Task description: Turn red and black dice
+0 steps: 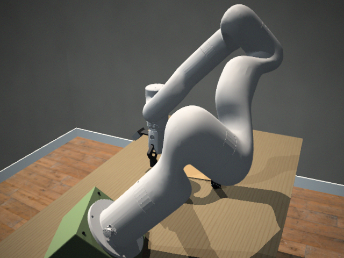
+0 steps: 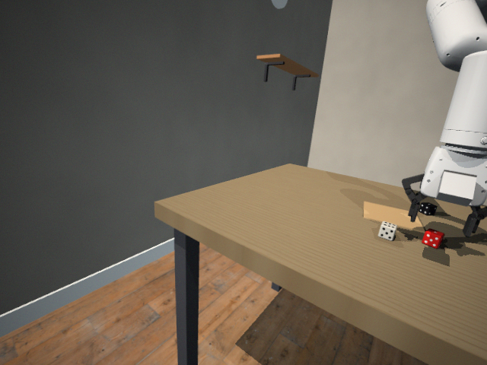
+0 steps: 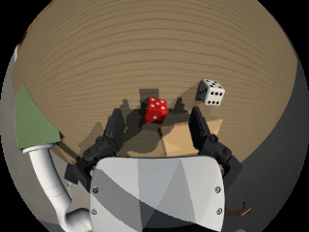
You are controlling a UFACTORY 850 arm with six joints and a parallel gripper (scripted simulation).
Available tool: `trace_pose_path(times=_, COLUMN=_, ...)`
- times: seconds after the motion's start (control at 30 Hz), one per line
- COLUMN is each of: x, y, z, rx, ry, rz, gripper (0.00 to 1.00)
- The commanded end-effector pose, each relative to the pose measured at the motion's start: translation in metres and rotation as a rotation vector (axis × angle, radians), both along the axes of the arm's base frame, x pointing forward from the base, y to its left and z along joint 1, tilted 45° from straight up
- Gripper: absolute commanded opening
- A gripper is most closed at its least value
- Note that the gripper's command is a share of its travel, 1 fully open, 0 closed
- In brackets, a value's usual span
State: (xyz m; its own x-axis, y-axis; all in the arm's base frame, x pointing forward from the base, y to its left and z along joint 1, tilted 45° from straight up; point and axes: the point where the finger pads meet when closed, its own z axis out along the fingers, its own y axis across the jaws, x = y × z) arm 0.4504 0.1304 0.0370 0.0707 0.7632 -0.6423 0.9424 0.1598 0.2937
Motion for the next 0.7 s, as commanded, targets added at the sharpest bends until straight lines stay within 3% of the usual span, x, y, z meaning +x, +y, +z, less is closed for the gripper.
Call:
trace_pose_path(times=0.0, x=0.0, y=0.001, z=0.0, rx=0.001, ry=-0.001, rz=0.001, gripper=1.0)
trace_pose_path(times=0.3, x=0.006, y=0.004, z=0.0, rx=0.001, ry=-0.001, rz=0.001, gripper=1.0)
trace_pose_path(times=0.57, x=0.05, y=0.025, z=0.002, rx=0.001, ry=-0.001, rz=0.001, gripper=1.0)
trace_pose_path(times=0.67, x=0.057, y=0.029, z=0.002, rx=0.001, ry=-0.001, rz=0.001, gripper=1.0)
